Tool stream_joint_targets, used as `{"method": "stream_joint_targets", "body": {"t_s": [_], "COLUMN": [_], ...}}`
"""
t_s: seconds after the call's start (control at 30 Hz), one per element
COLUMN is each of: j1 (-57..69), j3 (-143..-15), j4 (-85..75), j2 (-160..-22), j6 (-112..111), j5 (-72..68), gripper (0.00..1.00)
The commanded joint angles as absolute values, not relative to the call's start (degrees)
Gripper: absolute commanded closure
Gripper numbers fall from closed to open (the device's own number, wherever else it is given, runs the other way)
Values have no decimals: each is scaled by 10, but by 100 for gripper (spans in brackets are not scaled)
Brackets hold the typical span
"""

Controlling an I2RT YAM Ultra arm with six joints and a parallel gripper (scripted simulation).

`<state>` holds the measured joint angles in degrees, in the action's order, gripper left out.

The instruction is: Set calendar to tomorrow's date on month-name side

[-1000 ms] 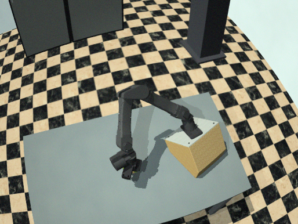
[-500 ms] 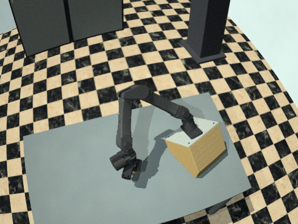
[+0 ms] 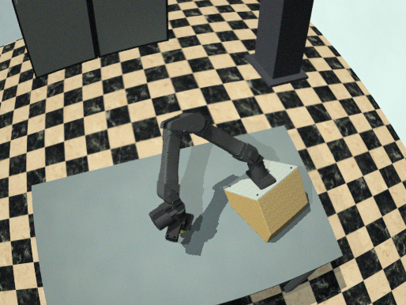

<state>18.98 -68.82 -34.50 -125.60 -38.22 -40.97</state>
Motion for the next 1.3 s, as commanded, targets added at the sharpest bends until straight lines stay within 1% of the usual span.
{"method": "stream_joint_targets", "body": {"t_s": [0.0, 0.1, 0.23, 0.37, 1.27], "j1": [238, 245, 275, 289, 290], "j3": [-719, -726, -768, -784, -780], "j4": [-415, -434, -511, -545, -544], "j2": [-1213, -1207, -1199, -1192, -1191], "j6": [-339, -329, -289, -271, -269], "j5": [-404, -403, -402, -400, -400], "gripper": [74, 74, 74, 74, 74]}}
